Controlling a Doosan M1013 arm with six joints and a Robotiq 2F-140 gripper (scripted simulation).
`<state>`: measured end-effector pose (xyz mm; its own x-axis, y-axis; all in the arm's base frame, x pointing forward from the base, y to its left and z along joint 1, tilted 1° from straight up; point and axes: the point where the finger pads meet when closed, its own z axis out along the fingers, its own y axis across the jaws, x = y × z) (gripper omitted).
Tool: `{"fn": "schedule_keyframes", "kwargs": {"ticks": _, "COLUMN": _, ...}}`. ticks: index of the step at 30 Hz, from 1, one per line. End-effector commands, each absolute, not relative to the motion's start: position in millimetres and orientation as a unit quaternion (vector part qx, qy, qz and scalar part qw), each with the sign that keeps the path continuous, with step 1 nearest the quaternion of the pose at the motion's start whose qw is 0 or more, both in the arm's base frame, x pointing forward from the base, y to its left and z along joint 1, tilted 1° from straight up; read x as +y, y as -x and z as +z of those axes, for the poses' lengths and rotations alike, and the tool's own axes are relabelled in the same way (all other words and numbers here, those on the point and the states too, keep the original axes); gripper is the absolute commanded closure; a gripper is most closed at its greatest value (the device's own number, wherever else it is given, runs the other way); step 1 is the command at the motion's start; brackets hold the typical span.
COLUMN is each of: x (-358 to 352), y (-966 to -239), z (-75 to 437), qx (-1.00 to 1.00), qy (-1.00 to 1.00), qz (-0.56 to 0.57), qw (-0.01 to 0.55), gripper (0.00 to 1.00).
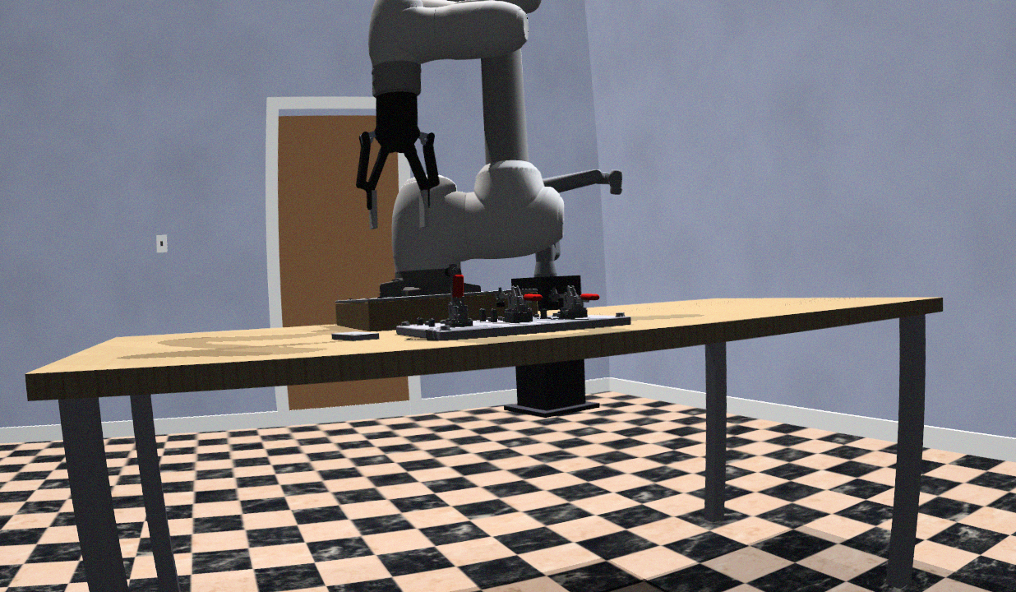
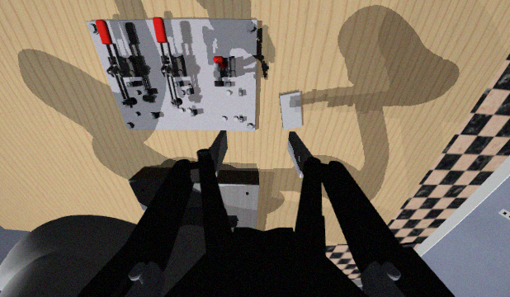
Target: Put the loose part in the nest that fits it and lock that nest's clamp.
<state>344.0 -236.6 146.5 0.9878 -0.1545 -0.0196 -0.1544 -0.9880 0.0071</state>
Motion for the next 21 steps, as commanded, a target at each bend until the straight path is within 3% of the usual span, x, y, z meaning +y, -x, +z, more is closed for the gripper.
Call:
{"fn": "schedule_keyframes", "kwargs": {"ticks": 1, "x": -262, "y": -343, "z": 148, "qx": -0.078, "qy": -0.997, "qz": -0.005, "qw": 0.003, "gripper": 0.38}}
{"fn": "schedule_keyframes", "kwargs": {"ticks": 21, "x": -319, "y": -331, "z": 148, "qx": -0.078, "qy": -0.997, "qz": -0.005, "qw": 0.003, "gripper": 0.38}}
